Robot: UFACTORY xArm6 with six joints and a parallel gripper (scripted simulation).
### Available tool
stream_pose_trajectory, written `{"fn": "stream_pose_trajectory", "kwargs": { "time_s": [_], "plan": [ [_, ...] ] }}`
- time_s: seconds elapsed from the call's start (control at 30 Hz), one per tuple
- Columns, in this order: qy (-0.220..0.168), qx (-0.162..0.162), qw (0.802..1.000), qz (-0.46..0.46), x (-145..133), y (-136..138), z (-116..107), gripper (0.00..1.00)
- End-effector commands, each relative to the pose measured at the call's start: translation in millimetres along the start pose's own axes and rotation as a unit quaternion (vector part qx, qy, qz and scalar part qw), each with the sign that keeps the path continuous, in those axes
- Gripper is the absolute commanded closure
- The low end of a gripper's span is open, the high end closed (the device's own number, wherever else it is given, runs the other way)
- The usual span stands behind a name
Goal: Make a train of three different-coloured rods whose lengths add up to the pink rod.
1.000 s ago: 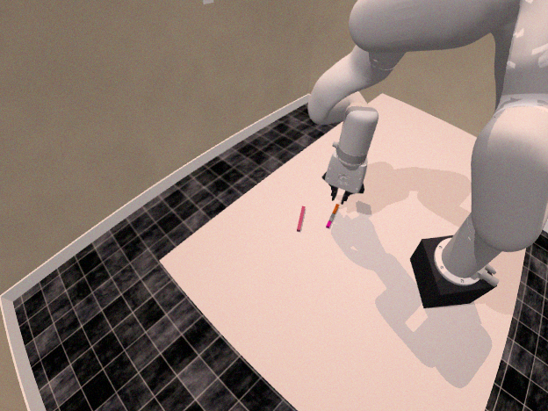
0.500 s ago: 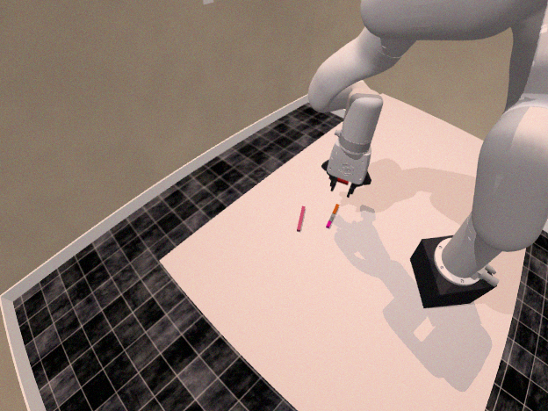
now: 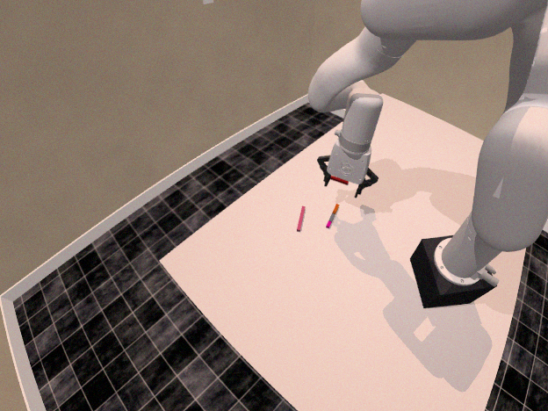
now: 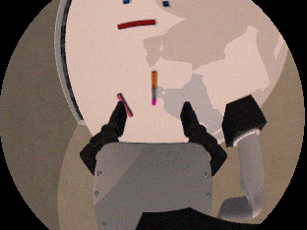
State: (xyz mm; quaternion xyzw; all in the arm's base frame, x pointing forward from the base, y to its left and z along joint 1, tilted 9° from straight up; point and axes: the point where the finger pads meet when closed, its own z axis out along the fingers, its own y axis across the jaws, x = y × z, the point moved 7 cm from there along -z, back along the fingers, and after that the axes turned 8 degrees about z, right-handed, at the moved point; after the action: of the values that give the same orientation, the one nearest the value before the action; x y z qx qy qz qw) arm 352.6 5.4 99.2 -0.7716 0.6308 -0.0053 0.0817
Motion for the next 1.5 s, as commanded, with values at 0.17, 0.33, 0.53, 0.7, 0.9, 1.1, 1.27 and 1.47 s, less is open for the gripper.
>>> {"fn": "stream_pose_trajectory", "kwargs": {
  "time_s": [0.17,0.33,0.53,0.7,0.9,1.1,1.27,1.47],
  "plan": [
    [0.0,0.001,1.0,0.0,0.2,-0.9,-1.6,0.0],
    [0.0,0.001,1.0,0.0,0.2,-0.9,-8.4,0.0],
    [0.0,0.001,1.0,0.0,0.2,-0.8,-34.3,0.0],
    [0.0,0.001,1.0,0.0,0.2,-0.7,-61.1,0.0],
    [0.0,0.001,1.0,0.0,0.2,-0.7,-77.9,0.0],
    [0.0,0.001,1.0,0.0,0.1,-0.7,-87.9,0.0],
    [0.0,0.001,1.0,0.0,0.1,-0.7,-88.1,0.0],
    [0.0,0.001,1.0,0.0,0.1,-0.7,-88.1,0.0]
  ]
}}
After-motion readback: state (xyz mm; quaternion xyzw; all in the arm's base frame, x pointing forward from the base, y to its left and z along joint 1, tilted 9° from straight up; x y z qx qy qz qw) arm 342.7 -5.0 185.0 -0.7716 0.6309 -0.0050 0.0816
